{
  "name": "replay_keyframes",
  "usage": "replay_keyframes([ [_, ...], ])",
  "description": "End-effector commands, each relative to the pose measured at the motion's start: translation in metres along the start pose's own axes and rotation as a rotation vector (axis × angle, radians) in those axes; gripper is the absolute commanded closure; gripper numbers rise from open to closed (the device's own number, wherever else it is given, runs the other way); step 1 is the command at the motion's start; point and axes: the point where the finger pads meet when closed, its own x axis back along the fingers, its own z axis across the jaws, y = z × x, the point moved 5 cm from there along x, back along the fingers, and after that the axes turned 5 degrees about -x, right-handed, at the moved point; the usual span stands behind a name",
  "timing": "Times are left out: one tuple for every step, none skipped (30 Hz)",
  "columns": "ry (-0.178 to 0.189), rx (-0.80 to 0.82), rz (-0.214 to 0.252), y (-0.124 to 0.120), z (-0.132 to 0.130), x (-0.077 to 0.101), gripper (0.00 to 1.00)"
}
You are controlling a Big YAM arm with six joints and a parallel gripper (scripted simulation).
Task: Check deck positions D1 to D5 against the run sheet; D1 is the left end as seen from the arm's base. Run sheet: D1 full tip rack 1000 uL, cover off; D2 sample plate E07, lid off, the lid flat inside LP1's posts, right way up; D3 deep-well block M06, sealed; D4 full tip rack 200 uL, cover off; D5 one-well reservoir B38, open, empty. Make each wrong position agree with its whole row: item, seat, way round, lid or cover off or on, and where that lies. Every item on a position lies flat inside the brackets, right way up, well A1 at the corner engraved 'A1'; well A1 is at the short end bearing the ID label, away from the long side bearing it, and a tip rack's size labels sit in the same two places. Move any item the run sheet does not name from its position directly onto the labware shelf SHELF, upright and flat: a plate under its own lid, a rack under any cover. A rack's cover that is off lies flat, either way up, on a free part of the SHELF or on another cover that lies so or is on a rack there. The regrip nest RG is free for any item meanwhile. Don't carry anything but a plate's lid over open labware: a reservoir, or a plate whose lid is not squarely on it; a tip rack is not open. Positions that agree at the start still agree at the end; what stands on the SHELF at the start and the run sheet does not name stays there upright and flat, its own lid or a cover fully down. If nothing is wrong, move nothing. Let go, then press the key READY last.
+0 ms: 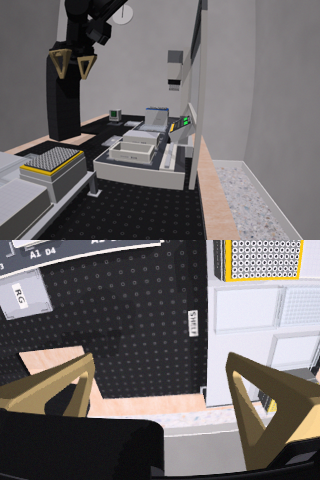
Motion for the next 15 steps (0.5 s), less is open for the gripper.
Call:
replay_keyframes([
  [-0.022, 0.004, -0.026, 0.008, 0.008, 0.006, 0.00],
  [-0.022, 0.004, -0.026, 0.008, 0.008, 0.006, 0.00],
  [-0.021, 0.004, -0.026, 0.007, 0.013, 0.006, 0.00],
  [-0.021, 0.004, -0.026, 0.006, 0.018, 0.006, 0.00],
  [-0.021, 0.004, -0.026, 0.006, 0.019, 0.006, 0.00],
  [-0.022, 0.004, -0.026, 0.006, 0.019, 0.006, 0.00],
  [-0.036, -0.004, -0.028, 0.005, 0.013, 0.009, 0.00],
  [-0.051, 0.004, -0.039, 0.013, 0.007, 0.013, 0.00],
  [-0.046, -0.002, -0.034, 0.011, 0.005, 0.011, 0.00],
  [-0.021, 0.032, -0.026, 0.005, 0.024, 0.005, 0.00],
  [-0.021, 0.019, -0.026, 0.004, 0.029, 0.005, 0.00],
  [-0.021, 0.018, -0.026, 0.003, 0.033, 0.005, 0.00],
  [-0.021, 0.018, -0.027, 0.002, 0.038, 0.005, 0.00],
  [-0.021, 0.018, -0.027, 0.001, 0.043, 0.005, 0.00],
  [-0.020, 0.018, -0.027, 0.000, 0.048, 0.005, 0.00],
])
